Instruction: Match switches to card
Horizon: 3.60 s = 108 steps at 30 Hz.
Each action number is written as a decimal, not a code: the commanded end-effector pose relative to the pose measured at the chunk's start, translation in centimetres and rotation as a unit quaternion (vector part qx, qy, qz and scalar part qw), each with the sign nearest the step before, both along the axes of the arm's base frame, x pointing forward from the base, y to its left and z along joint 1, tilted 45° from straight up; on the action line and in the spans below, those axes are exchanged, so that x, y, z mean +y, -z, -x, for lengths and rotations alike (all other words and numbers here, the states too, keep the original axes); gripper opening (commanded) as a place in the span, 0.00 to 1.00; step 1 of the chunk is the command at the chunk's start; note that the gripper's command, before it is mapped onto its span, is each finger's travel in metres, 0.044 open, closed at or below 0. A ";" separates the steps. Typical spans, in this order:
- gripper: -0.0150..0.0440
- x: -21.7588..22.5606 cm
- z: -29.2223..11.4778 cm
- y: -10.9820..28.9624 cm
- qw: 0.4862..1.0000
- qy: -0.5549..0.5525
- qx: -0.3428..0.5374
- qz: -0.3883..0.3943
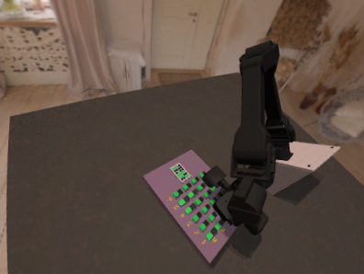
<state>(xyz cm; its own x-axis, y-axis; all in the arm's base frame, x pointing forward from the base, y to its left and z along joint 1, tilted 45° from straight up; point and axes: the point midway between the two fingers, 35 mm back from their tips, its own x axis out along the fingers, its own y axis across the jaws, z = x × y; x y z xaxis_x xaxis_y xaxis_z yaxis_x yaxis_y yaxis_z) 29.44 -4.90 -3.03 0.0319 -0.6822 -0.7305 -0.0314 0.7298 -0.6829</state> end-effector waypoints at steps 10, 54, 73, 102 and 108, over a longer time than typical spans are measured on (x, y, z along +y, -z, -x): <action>0.25 -0.2 0.0 0.1 1.000 -0.002 0.001 0.003; 0.25 0.8 0.1 -7.3 1.000 -0.011 -0.008 0.001; 0.25 -3.3 -0.1 -5.0 1.000 -0.002 0.001 0.004; 0.25 -4.2 -0.2 -4.0 1.000 -0.002 0.001 0.004; 0.25 -4.3 -0.2 -3.9 1.000 -0.002 0.001 0.004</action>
<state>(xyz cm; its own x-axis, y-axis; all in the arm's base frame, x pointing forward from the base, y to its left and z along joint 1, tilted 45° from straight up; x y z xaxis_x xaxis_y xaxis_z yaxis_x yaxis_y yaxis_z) 29.65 -9.07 0.91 0.0324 -0.6846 -0.7282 -0.0319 0.7275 -0.6854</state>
